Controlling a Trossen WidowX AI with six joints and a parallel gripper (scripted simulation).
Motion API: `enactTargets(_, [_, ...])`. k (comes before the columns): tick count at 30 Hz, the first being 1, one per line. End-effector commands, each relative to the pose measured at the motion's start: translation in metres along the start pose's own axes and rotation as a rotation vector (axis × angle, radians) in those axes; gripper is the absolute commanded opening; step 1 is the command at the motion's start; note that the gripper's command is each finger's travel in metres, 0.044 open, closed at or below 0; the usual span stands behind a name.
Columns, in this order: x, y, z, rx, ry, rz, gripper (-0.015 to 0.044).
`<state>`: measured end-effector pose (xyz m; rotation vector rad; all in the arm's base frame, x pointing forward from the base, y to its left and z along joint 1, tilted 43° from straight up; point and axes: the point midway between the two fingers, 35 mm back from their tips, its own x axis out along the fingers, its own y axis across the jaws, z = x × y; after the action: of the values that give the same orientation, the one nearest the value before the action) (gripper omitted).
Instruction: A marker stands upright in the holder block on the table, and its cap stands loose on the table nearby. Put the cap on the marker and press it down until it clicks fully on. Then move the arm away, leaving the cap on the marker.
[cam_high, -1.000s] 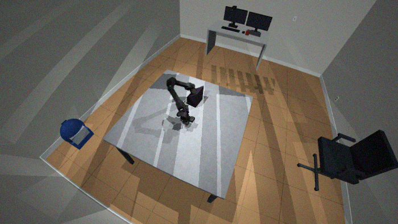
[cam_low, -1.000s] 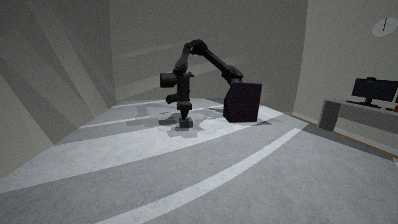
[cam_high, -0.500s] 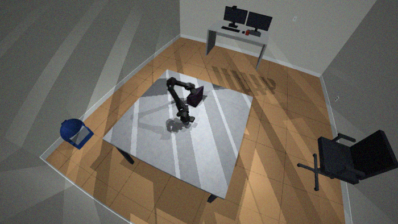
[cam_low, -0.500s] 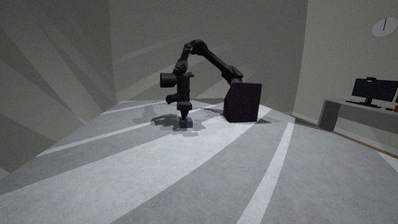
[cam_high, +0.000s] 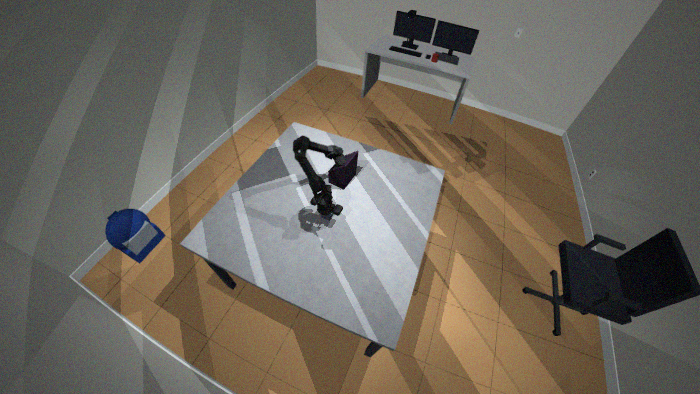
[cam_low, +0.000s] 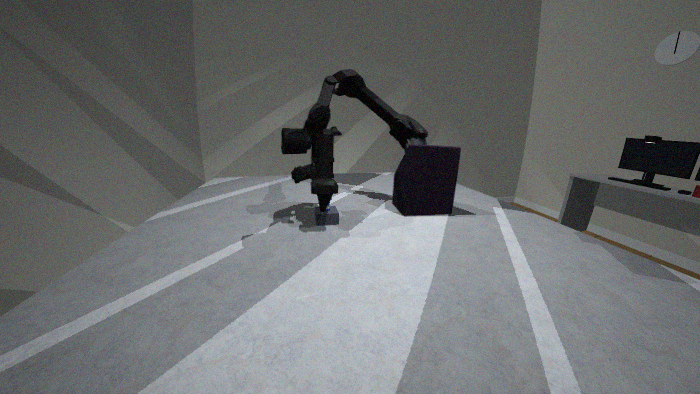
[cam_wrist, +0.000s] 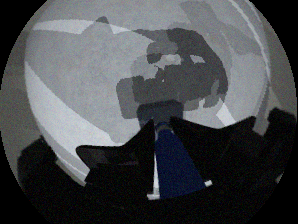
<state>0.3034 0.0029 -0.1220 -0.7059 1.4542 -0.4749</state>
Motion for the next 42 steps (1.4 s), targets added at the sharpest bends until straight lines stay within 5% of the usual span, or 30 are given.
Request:
enactTargets(1, [0.0,0.0,0.0,0.002,0.002,0.003,0.0131])
enactTargets(13, [0.0,0.0,0.0,0.002,0.002,0.003,0.044])
enactTargets(20, [-0.072,0.0,0.002,0.004,0.001,0.005,0.044])
enactTargets(25, [-0.075,-0.001,0.001,0.004,0.001,0.005,0.044])
enactTargets(29, [-0.103,-0.004,-0.009,-0.036,0.009,0.009,0.0335])
enactTargets(42, [-0.103,-0.004,-0.009,-0.036,0.009,0.009,0.0])
